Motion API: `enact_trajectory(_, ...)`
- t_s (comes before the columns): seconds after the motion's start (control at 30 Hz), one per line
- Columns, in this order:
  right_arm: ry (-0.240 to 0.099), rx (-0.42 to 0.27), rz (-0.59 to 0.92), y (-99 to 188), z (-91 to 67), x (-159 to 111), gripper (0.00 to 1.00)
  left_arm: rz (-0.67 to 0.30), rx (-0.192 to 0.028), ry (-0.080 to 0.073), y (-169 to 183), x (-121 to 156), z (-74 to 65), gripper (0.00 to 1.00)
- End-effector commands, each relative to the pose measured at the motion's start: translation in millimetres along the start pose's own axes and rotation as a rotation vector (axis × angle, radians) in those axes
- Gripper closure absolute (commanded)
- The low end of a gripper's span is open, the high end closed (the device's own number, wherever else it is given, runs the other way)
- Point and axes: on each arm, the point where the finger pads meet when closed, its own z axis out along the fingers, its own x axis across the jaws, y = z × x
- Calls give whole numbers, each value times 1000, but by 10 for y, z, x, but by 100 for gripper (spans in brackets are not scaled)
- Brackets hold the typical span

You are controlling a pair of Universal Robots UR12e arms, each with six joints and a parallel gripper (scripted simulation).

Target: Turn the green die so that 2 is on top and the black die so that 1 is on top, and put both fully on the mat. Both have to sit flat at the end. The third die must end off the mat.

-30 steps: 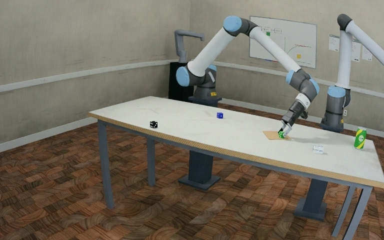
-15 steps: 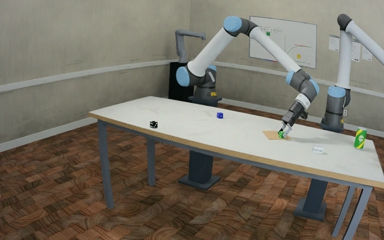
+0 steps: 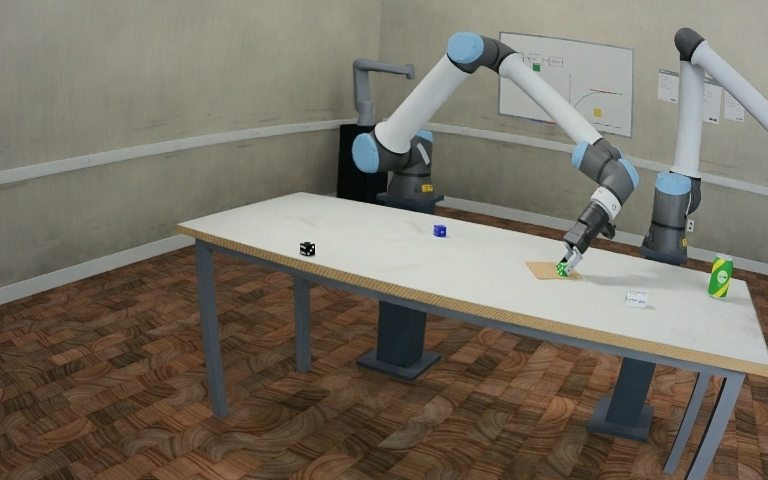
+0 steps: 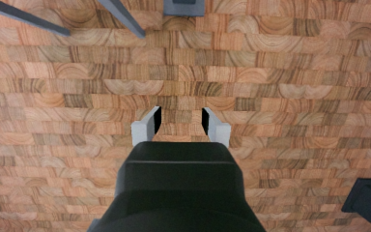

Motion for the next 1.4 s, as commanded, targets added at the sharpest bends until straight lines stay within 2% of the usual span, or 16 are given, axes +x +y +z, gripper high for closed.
enact_trajectory(0.0, 0, -2, -1, -16, 9, -11, 43, -2, 2, 1, -7, 21, 19, 0)
enact_trajectory(1.07, 0, -2, -1, -12, 5, -11, 43, -2, 2, 1, -7, 21, 19, 0)
enact_trajectory(1.37, 0, -2, -1, 138, -146, -11, 43, -2, 2, 1, -7, 21, 19, 0)
